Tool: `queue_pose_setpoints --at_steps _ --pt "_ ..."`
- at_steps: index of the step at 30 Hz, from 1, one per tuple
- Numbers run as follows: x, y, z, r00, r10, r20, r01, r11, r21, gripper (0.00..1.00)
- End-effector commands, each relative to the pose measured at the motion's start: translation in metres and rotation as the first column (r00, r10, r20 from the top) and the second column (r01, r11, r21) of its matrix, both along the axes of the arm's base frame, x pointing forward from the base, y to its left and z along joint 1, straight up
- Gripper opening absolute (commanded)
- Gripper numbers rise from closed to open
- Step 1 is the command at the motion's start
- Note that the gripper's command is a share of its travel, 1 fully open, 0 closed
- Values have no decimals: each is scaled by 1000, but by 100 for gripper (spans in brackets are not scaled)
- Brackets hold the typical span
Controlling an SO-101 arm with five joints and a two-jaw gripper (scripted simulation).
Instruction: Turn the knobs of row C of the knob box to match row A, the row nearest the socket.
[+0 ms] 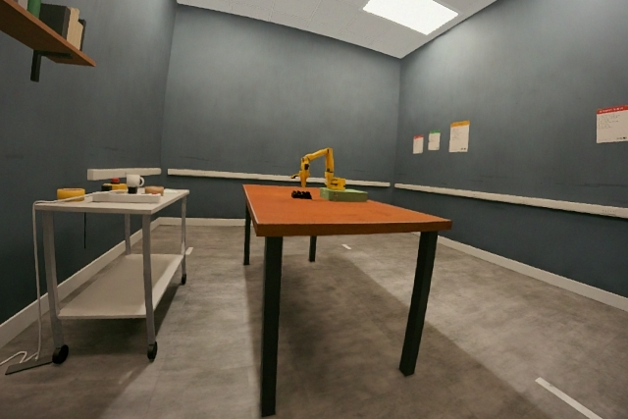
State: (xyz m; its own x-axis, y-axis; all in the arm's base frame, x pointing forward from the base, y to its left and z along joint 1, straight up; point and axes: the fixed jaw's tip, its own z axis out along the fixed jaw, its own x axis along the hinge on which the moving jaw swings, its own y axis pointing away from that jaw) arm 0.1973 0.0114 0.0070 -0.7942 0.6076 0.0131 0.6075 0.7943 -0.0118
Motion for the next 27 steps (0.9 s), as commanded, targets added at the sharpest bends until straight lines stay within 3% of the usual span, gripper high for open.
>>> queue_pose_setpoints --at_steps 1,11,21,27 --pt "-4 1 2 1000 12 18 -12 1000 1 8" --pt "-22 0 2 1000 12 18 -12 1000 1 8" --pt "-22 0 2 1000 3 18 -3 1000 2 8" --pt "-22 0 2 997 -80 18 80 997 2 8"
